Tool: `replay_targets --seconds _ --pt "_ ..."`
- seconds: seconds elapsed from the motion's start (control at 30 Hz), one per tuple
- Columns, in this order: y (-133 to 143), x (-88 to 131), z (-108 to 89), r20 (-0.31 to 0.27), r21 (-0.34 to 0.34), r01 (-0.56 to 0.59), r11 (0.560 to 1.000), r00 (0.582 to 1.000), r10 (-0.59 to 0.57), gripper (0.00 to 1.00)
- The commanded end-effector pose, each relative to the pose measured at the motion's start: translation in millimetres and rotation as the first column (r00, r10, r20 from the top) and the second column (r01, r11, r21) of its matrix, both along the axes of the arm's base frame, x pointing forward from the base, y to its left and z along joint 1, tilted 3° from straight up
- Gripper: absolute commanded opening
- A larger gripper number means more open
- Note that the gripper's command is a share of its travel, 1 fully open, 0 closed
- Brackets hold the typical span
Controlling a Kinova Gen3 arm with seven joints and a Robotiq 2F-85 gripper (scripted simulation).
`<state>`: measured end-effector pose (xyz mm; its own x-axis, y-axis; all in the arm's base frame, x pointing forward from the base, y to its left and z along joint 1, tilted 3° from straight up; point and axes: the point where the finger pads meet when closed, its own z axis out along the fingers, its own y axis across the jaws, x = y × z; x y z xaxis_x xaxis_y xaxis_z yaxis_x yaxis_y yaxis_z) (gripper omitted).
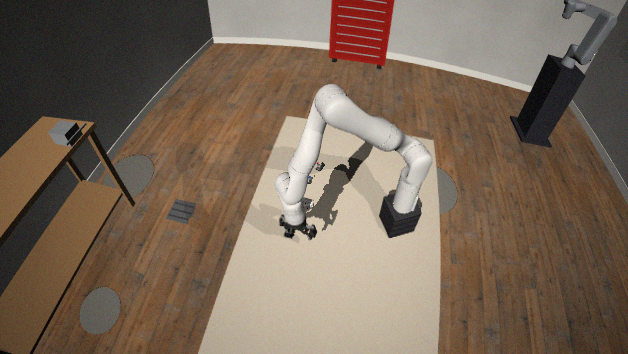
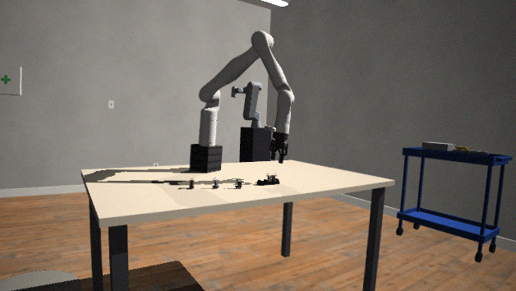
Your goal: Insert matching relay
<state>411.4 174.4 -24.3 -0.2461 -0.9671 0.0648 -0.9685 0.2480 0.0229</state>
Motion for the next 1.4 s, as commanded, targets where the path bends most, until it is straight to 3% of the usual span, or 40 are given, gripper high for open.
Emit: replay_targets --seconds 0.0,1.37 --pt "-1.9 1.6 0.6 0.002 0.001 0.005 1.0 1.0 -0.005 1.0" --pt "-13.2 31.5 2.8 0.039 0.042 -0.067 0.997 0.997 0.065 1.0"
